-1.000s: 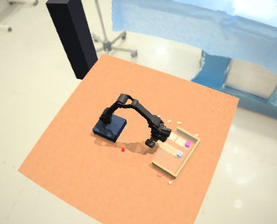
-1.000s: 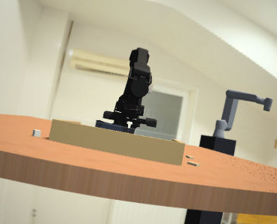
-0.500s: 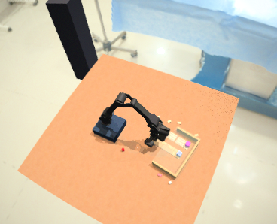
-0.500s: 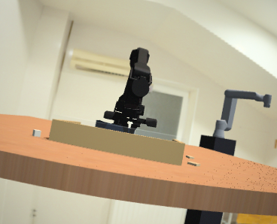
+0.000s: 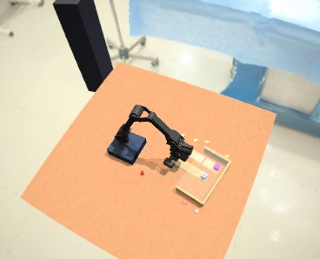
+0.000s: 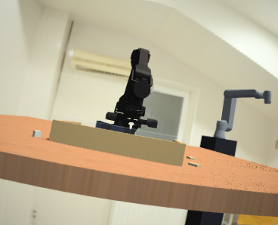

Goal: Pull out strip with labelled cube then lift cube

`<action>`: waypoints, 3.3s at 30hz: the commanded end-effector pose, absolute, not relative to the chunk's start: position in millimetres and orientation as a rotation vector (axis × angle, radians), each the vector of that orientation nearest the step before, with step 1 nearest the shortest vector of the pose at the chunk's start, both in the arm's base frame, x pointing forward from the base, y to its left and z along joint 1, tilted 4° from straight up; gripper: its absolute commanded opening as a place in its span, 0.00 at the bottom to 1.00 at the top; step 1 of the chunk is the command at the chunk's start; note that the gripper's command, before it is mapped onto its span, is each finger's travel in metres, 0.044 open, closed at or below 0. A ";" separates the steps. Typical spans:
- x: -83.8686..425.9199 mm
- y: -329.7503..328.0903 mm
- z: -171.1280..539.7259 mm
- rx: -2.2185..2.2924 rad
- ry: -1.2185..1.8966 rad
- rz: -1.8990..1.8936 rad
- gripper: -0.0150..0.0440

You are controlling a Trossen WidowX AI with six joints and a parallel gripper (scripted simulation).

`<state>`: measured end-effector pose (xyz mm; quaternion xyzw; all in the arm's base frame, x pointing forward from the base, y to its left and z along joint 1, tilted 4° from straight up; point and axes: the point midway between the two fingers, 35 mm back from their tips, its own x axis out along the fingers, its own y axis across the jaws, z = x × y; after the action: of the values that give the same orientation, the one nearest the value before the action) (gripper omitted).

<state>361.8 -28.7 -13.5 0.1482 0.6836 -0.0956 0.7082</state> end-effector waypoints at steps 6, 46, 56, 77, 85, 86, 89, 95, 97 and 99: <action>342.5 -22.4 -19.1 0.333 1.542 -0.217 0.25; 286.7 -1.8 -20.7 0.334 1.546 -0.217 0.25; 272.8 3.3 -20.8 0.335 1.547 -0.216 0.25; 245.2 13.5 -20.9 0.335 1.549 -0.216 0.25; 235.3 17.1 -20.9 0.335 1.550 -0.216 0.25; 234.0 17.6 -20.9 0.335 1.550 -0.216 0.25; 230.4 18.9 -20.9 0.335 1.550 -0.216 0.25; 223.2 21.6 -20.8 0.336 1.551 -0.216 0.25; 220.9 22.4 -20.8 0.336 1.551 -0.216 0.25; 218.6 23.3 -20.8 0.336 1.551 -0.216 0.25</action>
<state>233.5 20.8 -14.7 0.1519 0.6822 -0.0948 0.7089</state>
